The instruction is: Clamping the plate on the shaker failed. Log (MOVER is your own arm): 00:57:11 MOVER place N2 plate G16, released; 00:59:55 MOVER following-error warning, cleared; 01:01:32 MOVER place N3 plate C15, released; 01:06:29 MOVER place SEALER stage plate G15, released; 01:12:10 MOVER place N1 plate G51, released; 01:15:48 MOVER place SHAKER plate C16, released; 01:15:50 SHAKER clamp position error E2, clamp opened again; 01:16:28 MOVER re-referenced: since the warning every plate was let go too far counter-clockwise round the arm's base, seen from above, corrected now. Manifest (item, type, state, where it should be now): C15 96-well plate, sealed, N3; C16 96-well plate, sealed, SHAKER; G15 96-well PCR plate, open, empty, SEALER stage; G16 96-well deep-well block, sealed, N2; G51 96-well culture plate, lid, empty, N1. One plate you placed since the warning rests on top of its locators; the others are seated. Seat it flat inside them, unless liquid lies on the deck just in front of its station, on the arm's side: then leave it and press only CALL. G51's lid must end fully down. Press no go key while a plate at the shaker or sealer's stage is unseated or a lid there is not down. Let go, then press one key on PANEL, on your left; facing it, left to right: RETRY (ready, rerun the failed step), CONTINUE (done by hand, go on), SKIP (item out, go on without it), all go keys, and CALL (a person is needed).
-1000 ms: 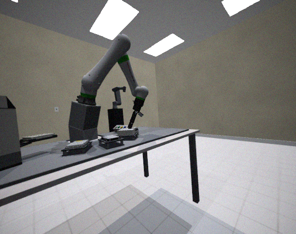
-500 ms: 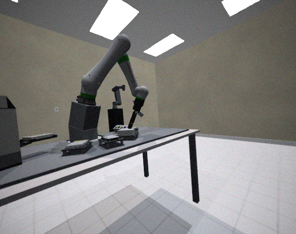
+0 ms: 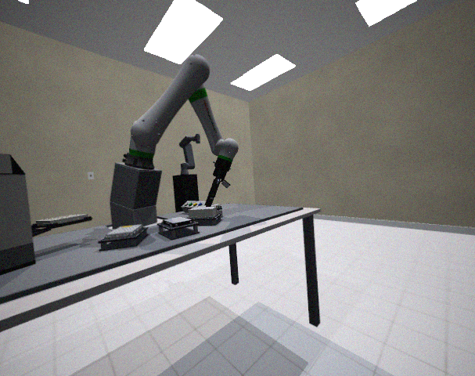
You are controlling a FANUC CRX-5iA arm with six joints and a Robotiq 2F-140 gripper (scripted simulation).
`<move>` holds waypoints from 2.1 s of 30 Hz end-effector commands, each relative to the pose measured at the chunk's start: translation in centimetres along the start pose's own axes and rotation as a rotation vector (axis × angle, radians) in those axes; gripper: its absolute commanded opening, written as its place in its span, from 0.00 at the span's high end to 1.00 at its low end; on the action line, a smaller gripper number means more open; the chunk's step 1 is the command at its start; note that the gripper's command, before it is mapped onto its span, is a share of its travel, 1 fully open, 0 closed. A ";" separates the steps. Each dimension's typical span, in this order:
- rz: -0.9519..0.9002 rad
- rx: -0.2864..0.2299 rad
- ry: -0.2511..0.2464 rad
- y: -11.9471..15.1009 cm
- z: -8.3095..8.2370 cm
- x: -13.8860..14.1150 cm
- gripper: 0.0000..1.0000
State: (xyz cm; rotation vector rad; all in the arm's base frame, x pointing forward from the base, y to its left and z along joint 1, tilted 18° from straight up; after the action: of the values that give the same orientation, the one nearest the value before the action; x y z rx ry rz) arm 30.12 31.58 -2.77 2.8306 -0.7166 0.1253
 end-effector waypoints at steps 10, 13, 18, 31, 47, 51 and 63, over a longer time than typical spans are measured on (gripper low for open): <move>0.000 0.001 0.000 0.0 -0.1 0.0 0.90; 0.000 0.001 0.000 0.0 -0.1 0.0 0.00; 0.000 0.001 0.000 0.0 0.0 0.0 0.00; 0.000 0.001 0.000 0.0 0.0 0.0 0.00; 0.000 0.001 0.000 0.0 0.0 0.0 0.00; 0.000 0.001 0.000 0.0 0.0 0.0 0.00; 0.000 0.001 0.000 0.6 -1.4 -0.1 0.00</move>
State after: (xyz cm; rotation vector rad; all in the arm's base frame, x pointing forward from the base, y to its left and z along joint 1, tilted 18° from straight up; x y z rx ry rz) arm 29.81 31.44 -1.82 2.8306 -0.7167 0.1253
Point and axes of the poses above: the point where the finger pads meet when closed, its own z axis out along the fingers, its own x axis across the jaws, y = z × x, the point moved 10 cm from there along -z, back along the fingers, and after that the axes turned 10 degrees about -z, right-handed, at the moved point
